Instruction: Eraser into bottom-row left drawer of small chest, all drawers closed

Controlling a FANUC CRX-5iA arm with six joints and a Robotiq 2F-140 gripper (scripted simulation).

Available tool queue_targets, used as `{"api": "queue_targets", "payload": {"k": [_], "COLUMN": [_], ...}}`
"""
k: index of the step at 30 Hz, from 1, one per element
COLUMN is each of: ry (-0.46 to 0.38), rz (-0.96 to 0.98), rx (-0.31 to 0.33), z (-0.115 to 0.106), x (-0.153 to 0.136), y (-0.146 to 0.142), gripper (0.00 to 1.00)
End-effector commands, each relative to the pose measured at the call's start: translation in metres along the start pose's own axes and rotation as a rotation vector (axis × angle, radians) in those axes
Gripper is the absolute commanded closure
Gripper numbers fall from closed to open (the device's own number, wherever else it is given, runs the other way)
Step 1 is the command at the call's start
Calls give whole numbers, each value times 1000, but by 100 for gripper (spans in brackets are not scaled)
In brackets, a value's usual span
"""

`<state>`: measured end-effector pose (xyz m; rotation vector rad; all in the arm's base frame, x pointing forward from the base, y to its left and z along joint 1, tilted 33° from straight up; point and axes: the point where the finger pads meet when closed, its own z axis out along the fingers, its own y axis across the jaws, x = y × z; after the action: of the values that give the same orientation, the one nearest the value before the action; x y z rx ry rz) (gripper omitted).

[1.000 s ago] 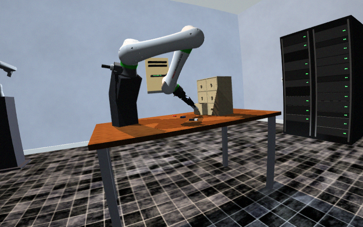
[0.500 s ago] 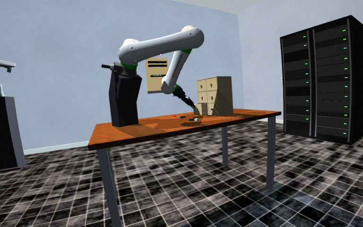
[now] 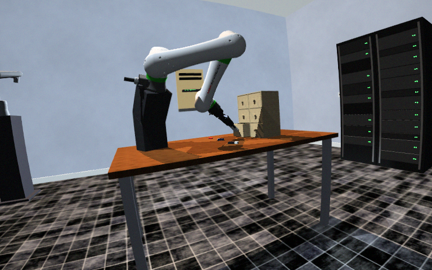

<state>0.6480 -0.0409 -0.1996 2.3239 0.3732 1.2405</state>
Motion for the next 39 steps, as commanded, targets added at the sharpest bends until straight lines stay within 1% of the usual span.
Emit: {"api": "queue_targets", "payload": {"k": [1, 4, 7, 15, 18, 20, 26, 29, 37, 39], "ry": [0, 0, 0, 0, 0, 0, 0, 0, 0, 0], "rz": [0, 0, 0, 0, 0, 0, 0, 0, 0, 0], "rx": [0, 0, 0, 0, 0, 0, 0, 0, 0, 0], "z": [0, 0, 0, -1, -8, -8, -28, -34, -39, -48], "x": [0, 0, 0, -1, -8, -8, -28, -34, -34, -32], "y": [0, 0, 0, 0, 0, 0, 0, 0, 0, 0], "gripper": [85, 85, 80, 80, 80, 80, 80, 80, 80, 80]}}
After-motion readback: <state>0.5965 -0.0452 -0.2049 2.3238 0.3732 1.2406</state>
